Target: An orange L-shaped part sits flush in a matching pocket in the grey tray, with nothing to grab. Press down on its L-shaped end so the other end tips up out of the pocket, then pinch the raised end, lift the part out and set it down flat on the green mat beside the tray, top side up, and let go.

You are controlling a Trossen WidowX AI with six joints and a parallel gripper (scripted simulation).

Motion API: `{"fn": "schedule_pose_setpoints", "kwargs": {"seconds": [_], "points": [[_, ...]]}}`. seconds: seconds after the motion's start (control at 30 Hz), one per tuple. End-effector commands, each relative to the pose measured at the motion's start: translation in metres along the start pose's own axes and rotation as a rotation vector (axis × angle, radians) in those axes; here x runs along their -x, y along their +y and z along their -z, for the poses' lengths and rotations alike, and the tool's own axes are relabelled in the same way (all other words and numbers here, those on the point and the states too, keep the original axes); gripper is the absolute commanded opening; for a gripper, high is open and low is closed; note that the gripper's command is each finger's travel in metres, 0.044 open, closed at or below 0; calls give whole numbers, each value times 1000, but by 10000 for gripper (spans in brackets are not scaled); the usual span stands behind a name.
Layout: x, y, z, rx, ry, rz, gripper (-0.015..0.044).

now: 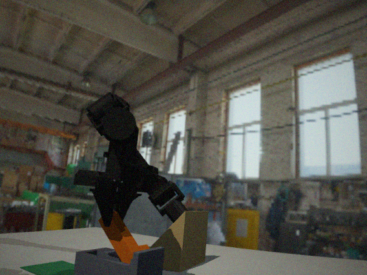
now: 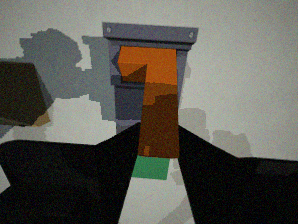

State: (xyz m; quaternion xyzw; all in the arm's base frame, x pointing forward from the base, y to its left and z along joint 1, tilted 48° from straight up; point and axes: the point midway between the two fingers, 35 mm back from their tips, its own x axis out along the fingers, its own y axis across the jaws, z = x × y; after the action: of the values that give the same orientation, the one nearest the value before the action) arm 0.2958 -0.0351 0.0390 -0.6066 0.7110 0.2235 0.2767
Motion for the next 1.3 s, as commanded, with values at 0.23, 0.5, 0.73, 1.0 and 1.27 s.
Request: {"fn": "schedule_pose_setpoints", "kwargs": {"seconds": [0.23, 0.5, 0.73, 1.0, 1.27], "points": [[20, -1, -1, -7, -10, 1, 0], [33, 0, -1, -7, -10, 1, 0], [33, 0, 0, -7, -10, 1, 0], [31, 2, 30, -7, -9, 1, 0], [30, 5, 68, -7, -7, 0, 0]]}}
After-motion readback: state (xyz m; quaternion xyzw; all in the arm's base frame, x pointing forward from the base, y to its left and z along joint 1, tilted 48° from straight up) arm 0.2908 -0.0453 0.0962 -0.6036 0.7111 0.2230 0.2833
